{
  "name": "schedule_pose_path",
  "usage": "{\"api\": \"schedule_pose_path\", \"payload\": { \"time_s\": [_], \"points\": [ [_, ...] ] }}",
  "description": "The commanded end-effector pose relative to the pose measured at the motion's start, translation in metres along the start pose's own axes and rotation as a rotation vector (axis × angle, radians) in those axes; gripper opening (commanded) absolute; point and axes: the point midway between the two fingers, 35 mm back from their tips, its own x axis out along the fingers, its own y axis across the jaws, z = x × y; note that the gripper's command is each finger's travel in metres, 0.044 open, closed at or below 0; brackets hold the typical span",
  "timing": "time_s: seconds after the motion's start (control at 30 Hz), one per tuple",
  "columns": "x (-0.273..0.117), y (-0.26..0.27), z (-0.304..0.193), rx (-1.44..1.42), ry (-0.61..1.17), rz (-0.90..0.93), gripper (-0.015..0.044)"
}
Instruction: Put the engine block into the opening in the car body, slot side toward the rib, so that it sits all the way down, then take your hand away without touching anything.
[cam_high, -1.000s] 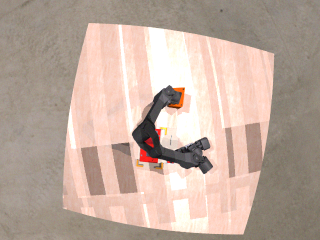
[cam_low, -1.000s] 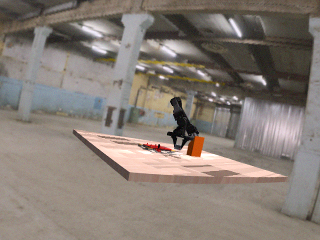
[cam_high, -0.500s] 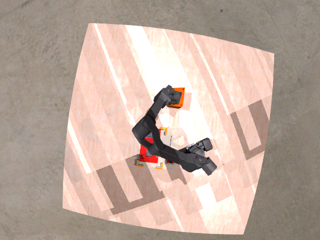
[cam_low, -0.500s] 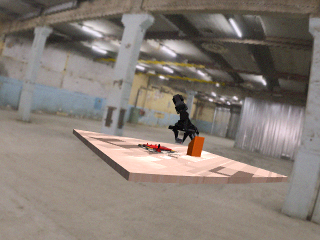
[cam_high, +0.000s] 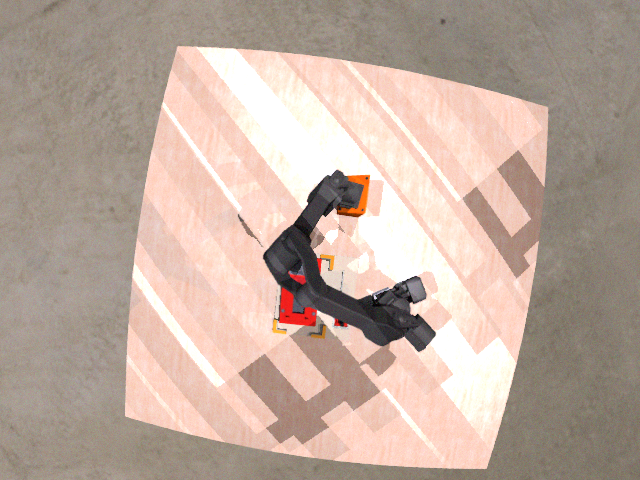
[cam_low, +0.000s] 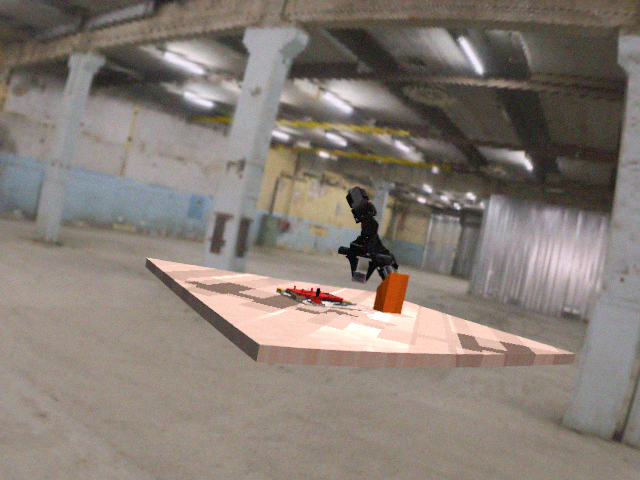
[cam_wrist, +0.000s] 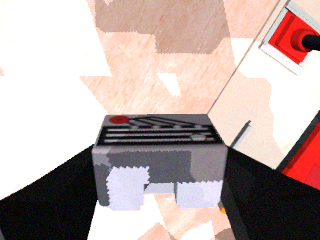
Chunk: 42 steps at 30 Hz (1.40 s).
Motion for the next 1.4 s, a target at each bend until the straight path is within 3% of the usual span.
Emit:
{"api": "schedule_pose_path", "payload": {
  "time_s": [0.0,0.33,0.93,1.37],
  "points": [
    [0.005,0.000,-0.002,-0.009,0.006,-0.004,0.0000],
    [0.002,0.000,-0.004,-0.010,-0.108,-0.002,0.0000],
    [0.012,0.001,-0.023,-0.016,-0.699,0.002,0.0000],
    [0.019,0.002,-0.025,-0.016,-0.802,0.004,0.0000]
  ]
}}
